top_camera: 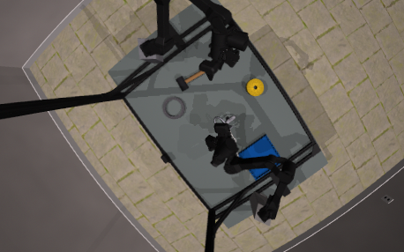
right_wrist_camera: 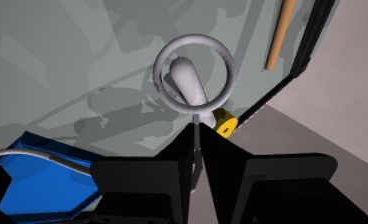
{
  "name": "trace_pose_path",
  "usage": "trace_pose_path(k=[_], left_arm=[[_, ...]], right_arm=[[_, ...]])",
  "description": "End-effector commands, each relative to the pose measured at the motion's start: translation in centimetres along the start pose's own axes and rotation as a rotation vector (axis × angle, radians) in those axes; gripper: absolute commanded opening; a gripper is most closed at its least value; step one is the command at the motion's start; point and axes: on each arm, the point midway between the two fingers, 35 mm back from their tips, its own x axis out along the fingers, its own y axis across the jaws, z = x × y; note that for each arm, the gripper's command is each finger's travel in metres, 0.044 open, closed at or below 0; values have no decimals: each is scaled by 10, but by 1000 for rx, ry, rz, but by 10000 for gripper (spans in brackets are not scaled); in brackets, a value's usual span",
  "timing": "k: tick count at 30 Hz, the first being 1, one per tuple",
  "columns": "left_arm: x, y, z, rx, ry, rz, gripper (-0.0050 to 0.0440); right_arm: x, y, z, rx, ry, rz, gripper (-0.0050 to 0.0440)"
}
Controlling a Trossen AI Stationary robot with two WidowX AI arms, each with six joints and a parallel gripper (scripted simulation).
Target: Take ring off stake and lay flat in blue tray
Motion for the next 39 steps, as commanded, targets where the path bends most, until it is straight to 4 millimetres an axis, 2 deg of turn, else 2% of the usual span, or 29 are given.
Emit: trace_pose_path(k=[1, 11, 25, 39], left_arm=[[0, 0, 0, 3, 1, -2, 400], [0, 0, 0, 3, 1, -2, 400], [0, 0, 0, 3, 1, -2, 400], [0, 0, 0, 3, 1, -2, 400]], right_arm=[[5, -5, -2, 31, -25, 11, 0], [5, 0, -2, 0, -61, 44, 0], [3, 6, -13, 34, -108, 108, 0], [-5, 6, -9, 35, -110, 110, 0]])
